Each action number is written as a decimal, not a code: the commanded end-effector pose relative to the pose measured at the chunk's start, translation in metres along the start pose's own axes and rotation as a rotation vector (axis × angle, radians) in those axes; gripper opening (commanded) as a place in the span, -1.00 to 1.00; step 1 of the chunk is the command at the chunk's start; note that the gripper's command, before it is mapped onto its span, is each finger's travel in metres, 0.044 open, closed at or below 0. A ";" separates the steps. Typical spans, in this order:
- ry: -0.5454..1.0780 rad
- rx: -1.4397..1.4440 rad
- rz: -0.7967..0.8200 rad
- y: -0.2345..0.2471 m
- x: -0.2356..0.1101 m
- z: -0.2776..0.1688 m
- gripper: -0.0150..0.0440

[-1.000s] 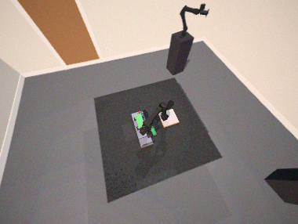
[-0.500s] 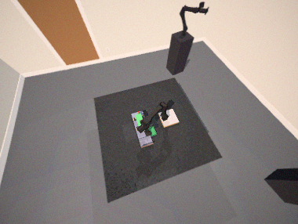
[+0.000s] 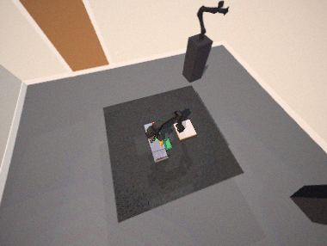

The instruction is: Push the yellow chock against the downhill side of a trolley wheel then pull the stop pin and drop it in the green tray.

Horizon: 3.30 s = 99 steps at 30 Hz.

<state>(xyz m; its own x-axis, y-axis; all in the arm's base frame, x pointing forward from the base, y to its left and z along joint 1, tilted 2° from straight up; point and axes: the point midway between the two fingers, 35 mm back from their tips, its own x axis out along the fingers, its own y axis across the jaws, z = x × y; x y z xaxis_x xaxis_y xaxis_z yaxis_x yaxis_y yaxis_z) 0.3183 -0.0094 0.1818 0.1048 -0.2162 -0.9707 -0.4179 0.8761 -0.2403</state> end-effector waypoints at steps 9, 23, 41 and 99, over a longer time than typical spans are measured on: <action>0.068 -0.416 -0.026 -0.053 -0.001 -0.035 0.15; 0.165 -0.913 0.014 -0.103 -0.002 -0.089 0.15; 0.175 -0.966 0.023 -0.109 0.008 -0.096 0.15; 0.177 -0.962 0.016 -0.114 0.063 -0.105 -0.32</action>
<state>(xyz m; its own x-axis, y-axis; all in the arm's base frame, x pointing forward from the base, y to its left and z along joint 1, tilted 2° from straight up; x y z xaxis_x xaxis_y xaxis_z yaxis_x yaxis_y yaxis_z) 0.2772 -0.1679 0.1479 -0.0127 -0.3373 -0.9413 -0.9841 0.1712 -0.0481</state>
